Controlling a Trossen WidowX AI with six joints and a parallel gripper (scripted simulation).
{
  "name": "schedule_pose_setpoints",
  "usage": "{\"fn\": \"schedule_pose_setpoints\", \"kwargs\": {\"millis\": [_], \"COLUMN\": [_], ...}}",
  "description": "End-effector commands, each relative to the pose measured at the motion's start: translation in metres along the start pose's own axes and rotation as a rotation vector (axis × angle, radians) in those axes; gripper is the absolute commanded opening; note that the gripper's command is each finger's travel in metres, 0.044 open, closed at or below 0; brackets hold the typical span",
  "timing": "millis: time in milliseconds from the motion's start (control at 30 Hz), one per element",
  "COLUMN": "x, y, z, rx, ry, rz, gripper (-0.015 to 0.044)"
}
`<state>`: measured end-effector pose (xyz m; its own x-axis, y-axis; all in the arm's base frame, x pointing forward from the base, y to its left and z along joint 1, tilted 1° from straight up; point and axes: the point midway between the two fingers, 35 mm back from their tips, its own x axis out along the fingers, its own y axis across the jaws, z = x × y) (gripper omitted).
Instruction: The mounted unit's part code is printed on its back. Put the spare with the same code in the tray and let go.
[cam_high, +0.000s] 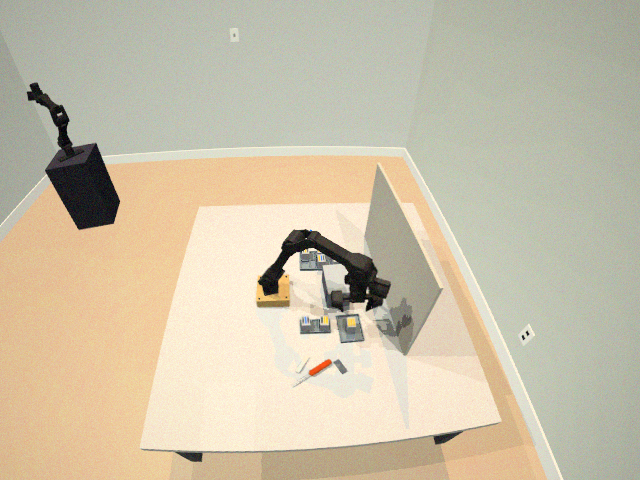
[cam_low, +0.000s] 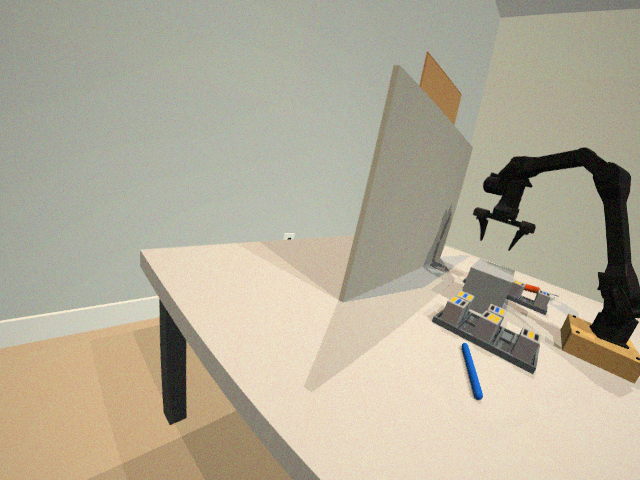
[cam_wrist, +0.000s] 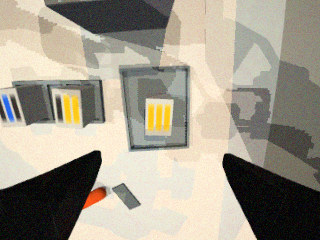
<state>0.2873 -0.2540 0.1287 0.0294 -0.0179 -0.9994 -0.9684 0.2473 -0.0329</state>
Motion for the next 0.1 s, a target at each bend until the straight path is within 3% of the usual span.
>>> {"fn": "schedule_pose_setpoints", "kwargs": {"millis": [0, 67], "x": [0.0001, 0.0001], "y": [-0.0001, -0.0001], "z": [-0.0001, -0.0001], "rx": [0.0, 0.0], "ry": [0.0, 0.0], "rz": [0.0, 0.0], "gripper": [0.044, 0.044]}}
